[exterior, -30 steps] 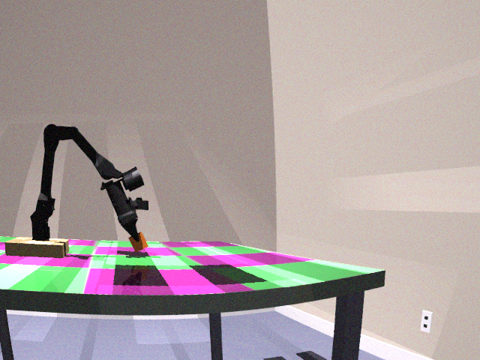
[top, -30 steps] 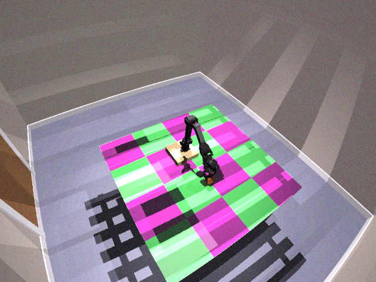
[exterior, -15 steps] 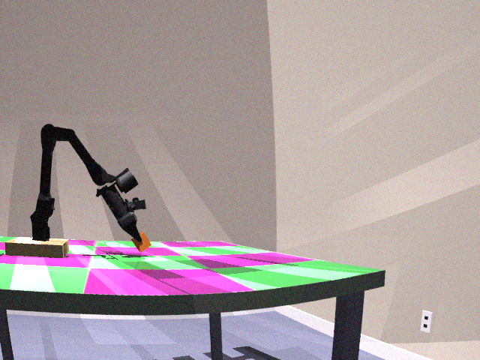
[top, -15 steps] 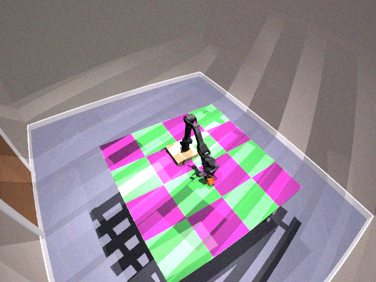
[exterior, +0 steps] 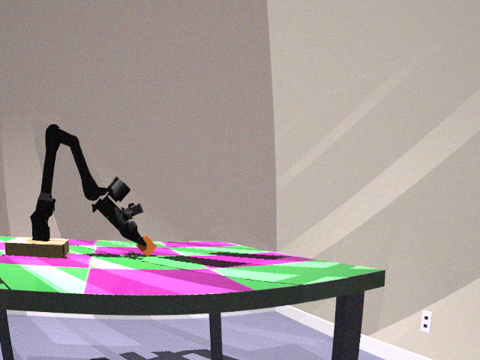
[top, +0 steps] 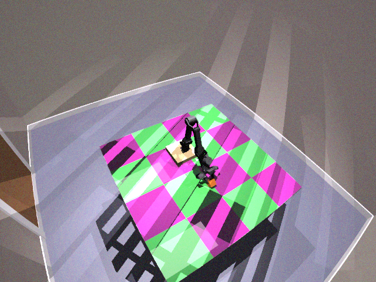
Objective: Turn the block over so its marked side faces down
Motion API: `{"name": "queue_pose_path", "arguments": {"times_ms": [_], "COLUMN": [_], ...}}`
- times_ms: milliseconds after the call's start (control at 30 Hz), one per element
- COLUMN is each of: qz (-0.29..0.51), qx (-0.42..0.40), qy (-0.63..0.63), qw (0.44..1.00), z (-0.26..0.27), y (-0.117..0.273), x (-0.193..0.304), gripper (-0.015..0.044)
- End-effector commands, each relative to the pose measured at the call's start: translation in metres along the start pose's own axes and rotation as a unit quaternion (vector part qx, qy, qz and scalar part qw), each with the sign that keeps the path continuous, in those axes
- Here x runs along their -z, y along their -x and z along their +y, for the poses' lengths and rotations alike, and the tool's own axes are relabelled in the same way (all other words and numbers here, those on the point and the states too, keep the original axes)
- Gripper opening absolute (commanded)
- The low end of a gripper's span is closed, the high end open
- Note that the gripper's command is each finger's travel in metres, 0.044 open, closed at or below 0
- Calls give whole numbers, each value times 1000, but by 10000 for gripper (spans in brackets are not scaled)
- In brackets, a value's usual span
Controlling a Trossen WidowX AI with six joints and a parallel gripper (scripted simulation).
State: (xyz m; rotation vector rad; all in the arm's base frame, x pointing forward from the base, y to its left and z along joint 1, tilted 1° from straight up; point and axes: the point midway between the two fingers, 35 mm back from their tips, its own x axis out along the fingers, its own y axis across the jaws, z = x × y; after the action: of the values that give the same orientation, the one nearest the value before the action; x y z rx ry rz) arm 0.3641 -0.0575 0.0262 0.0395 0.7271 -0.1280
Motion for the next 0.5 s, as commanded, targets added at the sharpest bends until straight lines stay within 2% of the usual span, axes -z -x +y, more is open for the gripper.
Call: {"name": "queue_pose_path", "arguments": {"times_ms": [0,467], "qz": [-20,-112], "qx": [-2,-2], "qy": [2,3], "qw": [1000,994], "z": [1,1], "y": [-2,10], "x": [9,17], "gripper": [0,0]}}
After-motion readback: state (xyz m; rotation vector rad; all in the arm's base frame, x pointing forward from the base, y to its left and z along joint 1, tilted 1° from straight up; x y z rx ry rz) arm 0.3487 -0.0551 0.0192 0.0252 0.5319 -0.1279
